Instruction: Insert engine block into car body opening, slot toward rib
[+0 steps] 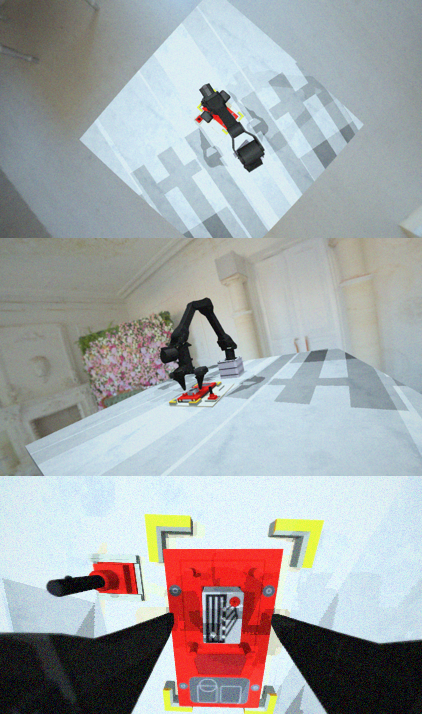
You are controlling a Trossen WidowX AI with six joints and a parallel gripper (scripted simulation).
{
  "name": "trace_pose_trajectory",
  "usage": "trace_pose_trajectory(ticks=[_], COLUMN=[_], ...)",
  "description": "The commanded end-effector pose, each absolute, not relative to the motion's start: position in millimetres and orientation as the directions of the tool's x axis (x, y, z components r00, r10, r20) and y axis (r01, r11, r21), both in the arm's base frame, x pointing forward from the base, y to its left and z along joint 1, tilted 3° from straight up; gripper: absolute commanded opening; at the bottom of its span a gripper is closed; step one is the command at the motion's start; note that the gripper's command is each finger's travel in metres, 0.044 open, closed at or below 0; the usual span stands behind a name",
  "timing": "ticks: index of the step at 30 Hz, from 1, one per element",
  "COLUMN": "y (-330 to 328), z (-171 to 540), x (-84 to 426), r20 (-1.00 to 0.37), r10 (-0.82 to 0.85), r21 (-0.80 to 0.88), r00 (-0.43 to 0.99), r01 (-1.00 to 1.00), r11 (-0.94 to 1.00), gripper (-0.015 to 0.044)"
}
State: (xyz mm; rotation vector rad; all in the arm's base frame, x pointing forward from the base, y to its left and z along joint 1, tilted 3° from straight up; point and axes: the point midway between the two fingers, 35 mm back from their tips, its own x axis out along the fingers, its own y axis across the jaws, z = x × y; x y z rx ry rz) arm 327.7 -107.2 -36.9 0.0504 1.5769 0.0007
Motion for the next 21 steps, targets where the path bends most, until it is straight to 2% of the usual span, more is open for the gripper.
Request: trace_pose_trajectory(ticks=[1,13,21], y=[-107,-107,-107], z=[-37,-22,-22], x=[328,327,327], r20=[-0.999,-1.0,-1.0], r10=[0.032,0.029,0.029], r21=[0.032,0.029,0.029], r00=[-0.006,-0.006,-0.006], r01=[0.032,0.036,0.036], r11=[0.999,0.999,0.999], gripper=[0.044,0.044,0.023])
